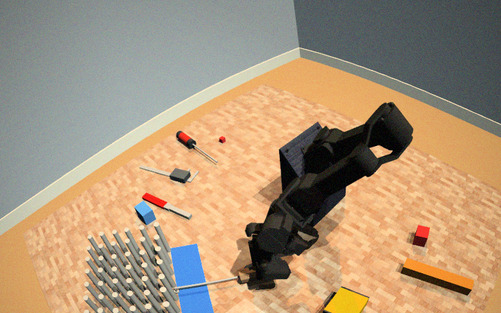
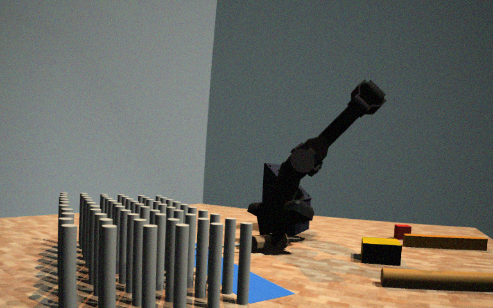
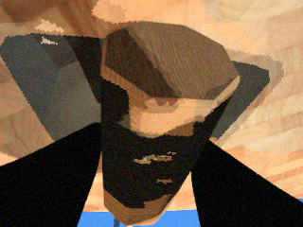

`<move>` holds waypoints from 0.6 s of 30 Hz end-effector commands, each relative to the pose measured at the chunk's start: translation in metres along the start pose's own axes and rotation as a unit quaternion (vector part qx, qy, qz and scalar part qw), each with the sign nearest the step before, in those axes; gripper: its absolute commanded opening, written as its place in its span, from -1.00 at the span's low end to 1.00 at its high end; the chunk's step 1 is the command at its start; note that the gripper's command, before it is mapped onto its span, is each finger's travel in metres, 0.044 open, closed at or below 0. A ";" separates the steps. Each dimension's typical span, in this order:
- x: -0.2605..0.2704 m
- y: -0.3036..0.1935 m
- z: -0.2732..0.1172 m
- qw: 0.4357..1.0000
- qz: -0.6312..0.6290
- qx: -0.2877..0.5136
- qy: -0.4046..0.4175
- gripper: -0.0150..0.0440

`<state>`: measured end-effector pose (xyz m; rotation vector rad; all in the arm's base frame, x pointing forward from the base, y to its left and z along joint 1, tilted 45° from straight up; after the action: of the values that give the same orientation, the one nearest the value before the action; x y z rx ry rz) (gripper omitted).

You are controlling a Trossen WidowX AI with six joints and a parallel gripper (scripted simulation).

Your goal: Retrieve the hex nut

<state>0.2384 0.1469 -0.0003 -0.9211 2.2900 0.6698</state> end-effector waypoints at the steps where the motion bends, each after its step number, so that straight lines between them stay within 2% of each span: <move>1: 0.001 0.003 -0.002 1.000 0.003 0.000 0.000 -0.49; 18: 0.004 0.012 -0.006 1.000 0.003 -0.001 0.000 -0.49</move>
<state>0.2282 0.1493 0.0036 -0.9217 2.2906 0.6710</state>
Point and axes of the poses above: the point midway between the two fingers, 35 mm back from their tips, its own z axis out along the fingers, its own x axis across the jaws, y = z × x, the point moved 5 cm from there along -z, back along the fingers, and after that the axes turned 14 degrees about z, right-handed, at the moved point
